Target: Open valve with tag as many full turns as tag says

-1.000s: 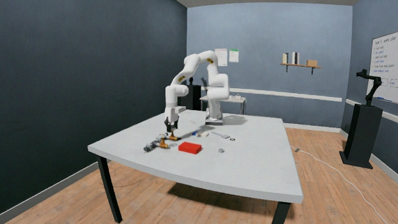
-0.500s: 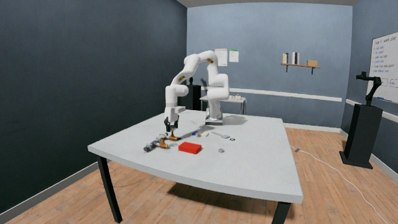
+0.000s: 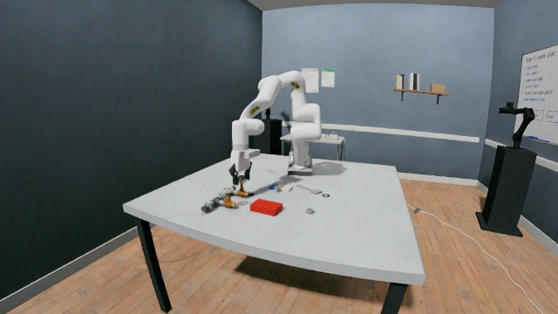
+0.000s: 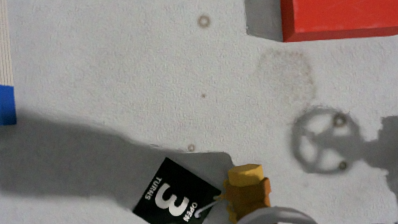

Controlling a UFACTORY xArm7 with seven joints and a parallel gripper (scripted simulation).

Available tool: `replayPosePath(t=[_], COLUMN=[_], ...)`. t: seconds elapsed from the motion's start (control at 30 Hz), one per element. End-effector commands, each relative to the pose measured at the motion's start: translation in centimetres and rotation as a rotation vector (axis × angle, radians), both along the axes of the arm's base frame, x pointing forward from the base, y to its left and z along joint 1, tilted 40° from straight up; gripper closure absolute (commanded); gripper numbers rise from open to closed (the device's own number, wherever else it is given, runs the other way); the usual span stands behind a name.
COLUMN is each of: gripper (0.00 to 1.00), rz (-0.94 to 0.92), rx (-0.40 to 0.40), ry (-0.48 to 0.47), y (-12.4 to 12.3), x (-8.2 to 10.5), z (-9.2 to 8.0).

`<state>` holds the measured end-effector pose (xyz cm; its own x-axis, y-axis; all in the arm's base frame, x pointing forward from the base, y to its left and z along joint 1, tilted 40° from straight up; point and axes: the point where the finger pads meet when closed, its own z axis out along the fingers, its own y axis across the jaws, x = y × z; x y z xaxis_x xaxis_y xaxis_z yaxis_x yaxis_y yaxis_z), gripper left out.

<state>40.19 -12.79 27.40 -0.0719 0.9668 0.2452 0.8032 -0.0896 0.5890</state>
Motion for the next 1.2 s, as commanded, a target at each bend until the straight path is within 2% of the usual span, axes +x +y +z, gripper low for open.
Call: replayPosePath(t=[0.0,0.13,0.2,0.3,0.7,0.77,0.8,0.9,1.17], gripper=[0.0,0.0,0.0,0.0,0.0,0.0,0.0,0.0,0.0], rz=[-0.109,-0.29,-0.29,-0.458,-0.894,-0.894,-1.005,-1.084,-1.379], rx=[0.081,0.221,0.221,0.351,0.719,0.719,0.81,0.88,1.131], ry=[0.031,0.087,0.087,0.139,0.277,0.277,0.313,0.34,0.44], y=[-0.09,-0.09,-0.09,-0.09,-0.09,-0.09,-0.09,-0.09,-0.1], x=[0.04,0.04,0.04,0.04,0.04,0.04,0.04,0.04,0.03], z=[0.13,0.13,0.13,0.14,0.15,0.15,0.15,0.15,0.15])
